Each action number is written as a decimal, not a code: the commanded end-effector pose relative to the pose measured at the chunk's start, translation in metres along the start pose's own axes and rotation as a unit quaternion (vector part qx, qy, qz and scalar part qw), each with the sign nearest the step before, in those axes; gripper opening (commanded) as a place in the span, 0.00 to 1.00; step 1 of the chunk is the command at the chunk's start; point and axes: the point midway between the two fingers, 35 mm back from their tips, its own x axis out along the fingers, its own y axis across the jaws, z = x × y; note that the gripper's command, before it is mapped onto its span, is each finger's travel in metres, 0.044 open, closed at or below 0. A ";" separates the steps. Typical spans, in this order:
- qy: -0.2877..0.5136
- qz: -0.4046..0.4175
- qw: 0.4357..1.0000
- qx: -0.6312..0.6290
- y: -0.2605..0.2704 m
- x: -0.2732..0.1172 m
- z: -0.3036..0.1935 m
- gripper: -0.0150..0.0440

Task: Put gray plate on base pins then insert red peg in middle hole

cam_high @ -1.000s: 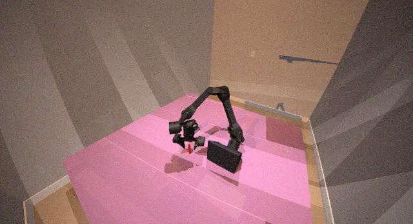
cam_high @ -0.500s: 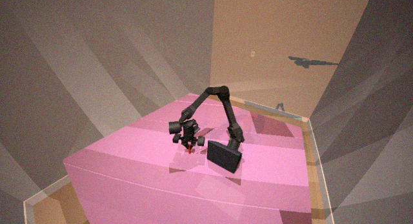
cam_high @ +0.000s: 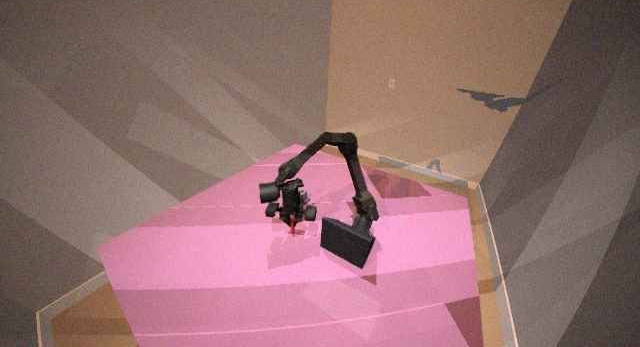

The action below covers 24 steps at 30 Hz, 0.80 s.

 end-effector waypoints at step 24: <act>0.008 0.005 1.000 0.000 0.011 -0.047 0.016 0.25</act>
